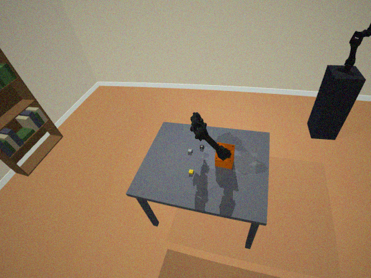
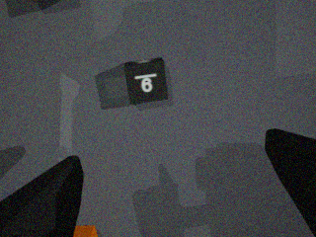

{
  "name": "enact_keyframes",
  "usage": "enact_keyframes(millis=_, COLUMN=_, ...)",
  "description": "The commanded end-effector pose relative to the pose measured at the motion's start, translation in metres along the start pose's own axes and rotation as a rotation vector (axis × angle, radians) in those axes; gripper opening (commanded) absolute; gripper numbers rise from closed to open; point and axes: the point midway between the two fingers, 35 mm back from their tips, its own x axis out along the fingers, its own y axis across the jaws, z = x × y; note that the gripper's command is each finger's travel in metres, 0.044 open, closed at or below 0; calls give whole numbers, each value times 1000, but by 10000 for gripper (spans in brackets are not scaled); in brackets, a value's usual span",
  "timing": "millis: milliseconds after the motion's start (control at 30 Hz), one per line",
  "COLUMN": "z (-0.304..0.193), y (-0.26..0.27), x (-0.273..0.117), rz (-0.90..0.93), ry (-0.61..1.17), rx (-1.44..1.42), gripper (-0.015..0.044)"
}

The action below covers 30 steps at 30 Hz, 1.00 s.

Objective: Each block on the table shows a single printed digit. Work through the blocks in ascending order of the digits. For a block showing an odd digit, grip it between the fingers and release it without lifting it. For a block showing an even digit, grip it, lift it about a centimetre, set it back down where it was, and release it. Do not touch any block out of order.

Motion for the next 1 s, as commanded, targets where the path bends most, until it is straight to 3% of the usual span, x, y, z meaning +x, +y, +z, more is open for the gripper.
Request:
enact_keyframes(millis=0, z=-1, y=-1, x=0, rz=-2, ry=2, rx=-5, gripper=400)
enact_keyframes(millis=167, z=13, y=21, x=-4, rz=-18, ry=3, rx=-1, gripper=400)
enact_keyframes(millis=433, z=55, y=155, x=-10, rz=-50, ry=-5, rx=7, gripper=400)
enact_keyframes(millis=700, z=33, y=292, x=-1, rz=2, ry=-1, rx=-3, gripper=400)
enact_keyframes(millis=967, z=27, y=305, x=0, rz=12, ry=2, rx=-4, gripper=400)
